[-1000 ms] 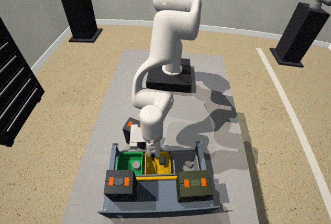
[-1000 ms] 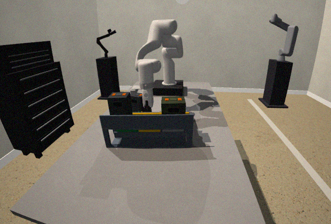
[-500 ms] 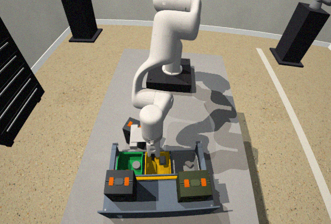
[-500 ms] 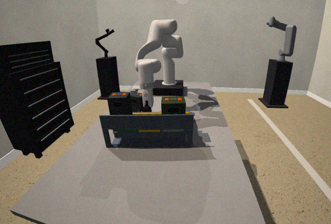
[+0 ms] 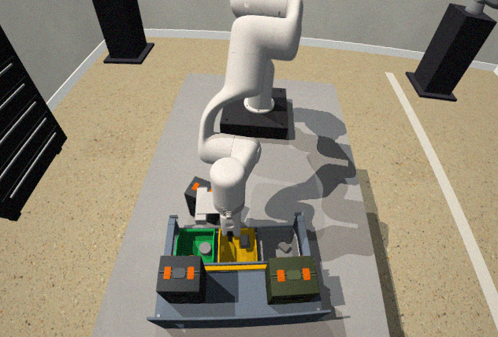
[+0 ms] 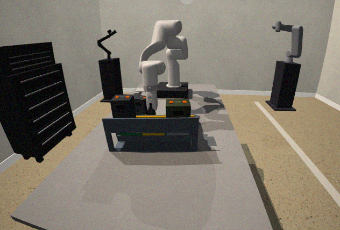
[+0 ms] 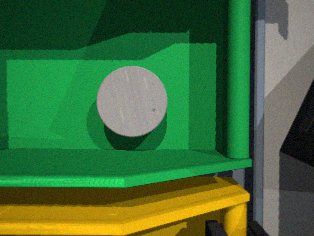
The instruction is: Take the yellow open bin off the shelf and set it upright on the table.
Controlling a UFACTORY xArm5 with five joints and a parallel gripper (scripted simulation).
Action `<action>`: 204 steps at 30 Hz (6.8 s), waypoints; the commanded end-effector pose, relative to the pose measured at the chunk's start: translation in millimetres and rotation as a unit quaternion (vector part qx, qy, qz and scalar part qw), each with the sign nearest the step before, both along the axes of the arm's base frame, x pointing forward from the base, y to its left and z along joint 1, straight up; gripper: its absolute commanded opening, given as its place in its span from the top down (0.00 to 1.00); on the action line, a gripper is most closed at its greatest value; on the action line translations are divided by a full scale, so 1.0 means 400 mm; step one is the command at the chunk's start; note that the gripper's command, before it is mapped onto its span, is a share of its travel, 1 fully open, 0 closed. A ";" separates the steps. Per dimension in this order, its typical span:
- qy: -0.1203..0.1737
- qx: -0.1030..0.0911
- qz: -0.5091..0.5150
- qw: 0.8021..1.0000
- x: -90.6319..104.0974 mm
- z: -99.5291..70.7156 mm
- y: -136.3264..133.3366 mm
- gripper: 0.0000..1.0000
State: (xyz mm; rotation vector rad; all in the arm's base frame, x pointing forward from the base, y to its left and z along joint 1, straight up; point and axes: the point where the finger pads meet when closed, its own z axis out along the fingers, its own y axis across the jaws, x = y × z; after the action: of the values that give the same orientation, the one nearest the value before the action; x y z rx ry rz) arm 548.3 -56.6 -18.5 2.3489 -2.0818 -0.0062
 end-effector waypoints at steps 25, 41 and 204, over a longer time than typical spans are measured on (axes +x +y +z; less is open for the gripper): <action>-0.002 -0.003 0.000 1.000 0.004 0.030 0.000 1.00; -0.002 -0.003 0.000 1.000 0.004 0.048 0.000 1.00; -0.001 -0.003 0.000 1.000 -0.401 0.070 -0.049 1.00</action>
State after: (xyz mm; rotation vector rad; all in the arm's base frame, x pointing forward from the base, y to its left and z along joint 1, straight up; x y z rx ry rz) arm 387.6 -75.9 8.7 2.3494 -2.0823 -0.0060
